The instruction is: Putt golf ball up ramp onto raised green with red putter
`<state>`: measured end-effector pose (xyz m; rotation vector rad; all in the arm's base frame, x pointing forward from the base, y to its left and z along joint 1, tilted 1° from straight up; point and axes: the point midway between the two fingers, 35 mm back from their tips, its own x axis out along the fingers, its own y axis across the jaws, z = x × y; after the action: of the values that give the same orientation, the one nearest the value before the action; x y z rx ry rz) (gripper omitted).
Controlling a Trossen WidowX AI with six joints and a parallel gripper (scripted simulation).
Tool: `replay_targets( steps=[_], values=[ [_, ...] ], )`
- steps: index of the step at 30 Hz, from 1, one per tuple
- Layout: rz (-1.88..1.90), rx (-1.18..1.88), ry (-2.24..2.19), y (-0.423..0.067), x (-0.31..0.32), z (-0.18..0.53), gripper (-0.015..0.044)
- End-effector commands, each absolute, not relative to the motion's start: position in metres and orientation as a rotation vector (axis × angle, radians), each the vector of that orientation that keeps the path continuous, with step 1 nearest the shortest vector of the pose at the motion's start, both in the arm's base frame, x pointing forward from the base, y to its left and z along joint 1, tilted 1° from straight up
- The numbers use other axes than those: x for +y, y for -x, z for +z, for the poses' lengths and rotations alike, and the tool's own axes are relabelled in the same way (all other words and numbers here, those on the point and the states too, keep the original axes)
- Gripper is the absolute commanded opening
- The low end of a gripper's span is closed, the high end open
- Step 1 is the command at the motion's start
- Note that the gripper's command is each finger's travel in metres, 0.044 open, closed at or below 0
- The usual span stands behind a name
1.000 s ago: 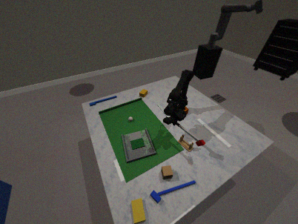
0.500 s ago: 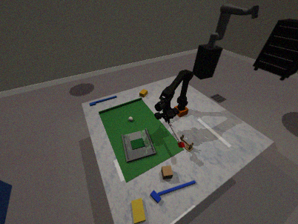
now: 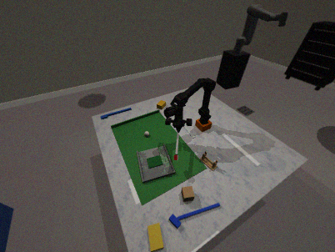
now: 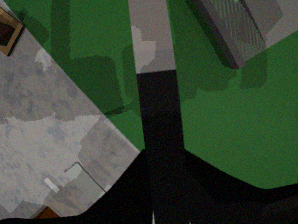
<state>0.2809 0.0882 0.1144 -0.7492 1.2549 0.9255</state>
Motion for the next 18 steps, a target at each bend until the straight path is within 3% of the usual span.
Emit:
replay_targets(
  steps=[1,18],
  values=[
    [0.824,1.297,0.670,-0.288,0.068,0.117,0.0000],
    [0.391,1.450,0.321,-0.297,-0.029,0.122,0.0000]
  ],
)
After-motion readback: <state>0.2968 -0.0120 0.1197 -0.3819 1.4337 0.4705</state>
